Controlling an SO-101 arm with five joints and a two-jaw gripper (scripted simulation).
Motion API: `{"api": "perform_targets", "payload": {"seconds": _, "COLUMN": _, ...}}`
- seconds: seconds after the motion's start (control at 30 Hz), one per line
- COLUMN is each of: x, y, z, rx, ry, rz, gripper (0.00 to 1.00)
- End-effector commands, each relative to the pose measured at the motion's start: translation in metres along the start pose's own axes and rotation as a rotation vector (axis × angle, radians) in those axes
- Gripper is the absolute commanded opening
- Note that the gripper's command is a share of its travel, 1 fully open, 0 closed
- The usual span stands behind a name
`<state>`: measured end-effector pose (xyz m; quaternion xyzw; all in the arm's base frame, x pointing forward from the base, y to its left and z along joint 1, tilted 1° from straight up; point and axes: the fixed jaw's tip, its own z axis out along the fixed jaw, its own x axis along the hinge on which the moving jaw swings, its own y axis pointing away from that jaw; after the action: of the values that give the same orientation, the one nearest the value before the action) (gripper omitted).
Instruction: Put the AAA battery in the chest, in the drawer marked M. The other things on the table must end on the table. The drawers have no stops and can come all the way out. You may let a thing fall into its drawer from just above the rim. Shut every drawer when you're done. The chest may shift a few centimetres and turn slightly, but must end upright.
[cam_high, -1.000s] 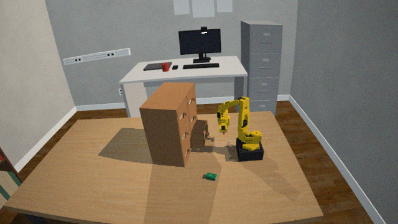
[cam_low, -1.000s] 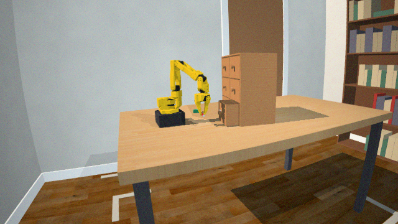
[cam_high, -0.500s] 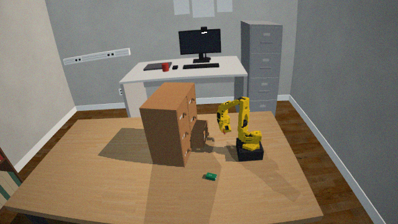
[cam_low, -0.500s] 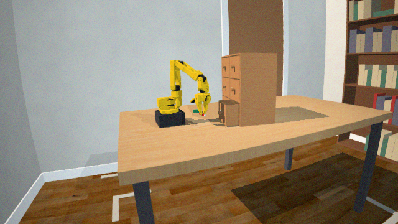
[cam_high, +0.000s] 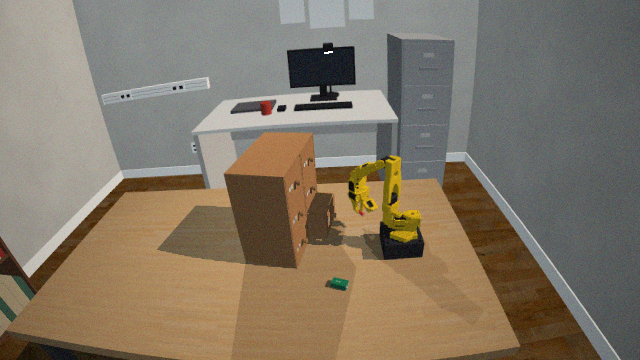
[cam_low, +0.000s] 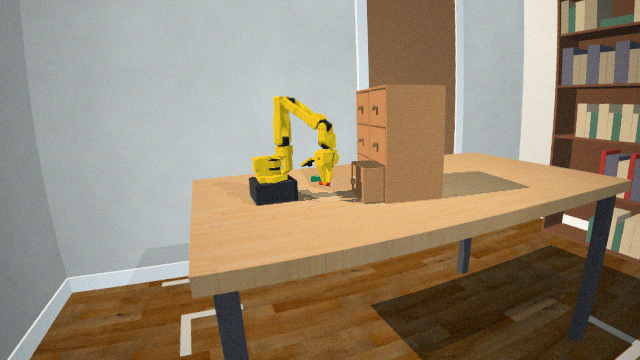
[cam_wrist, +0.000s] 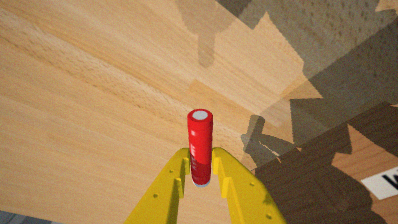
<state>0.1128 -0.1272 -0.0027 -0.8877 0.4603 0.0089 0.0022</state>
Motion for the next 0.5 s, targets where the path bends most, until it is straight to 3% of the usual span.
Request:
{"api": "perform_targets", "payload": {"seconds": 0.0, "x": -0.0002, "y": -0.0016, "z": -0.0012, "rx": 0.003, "ry": 0.012, "rz": -0.083, "gripper": 0.0}}
{"api": "perform_targets", "payload": {"seconds": 0.47, "x": 0.0, "y": -0.0022, "z": -0.0012, "rx": 0.002, "ry": 0.012, "rz": -0.154, "gripper": 0.0}}
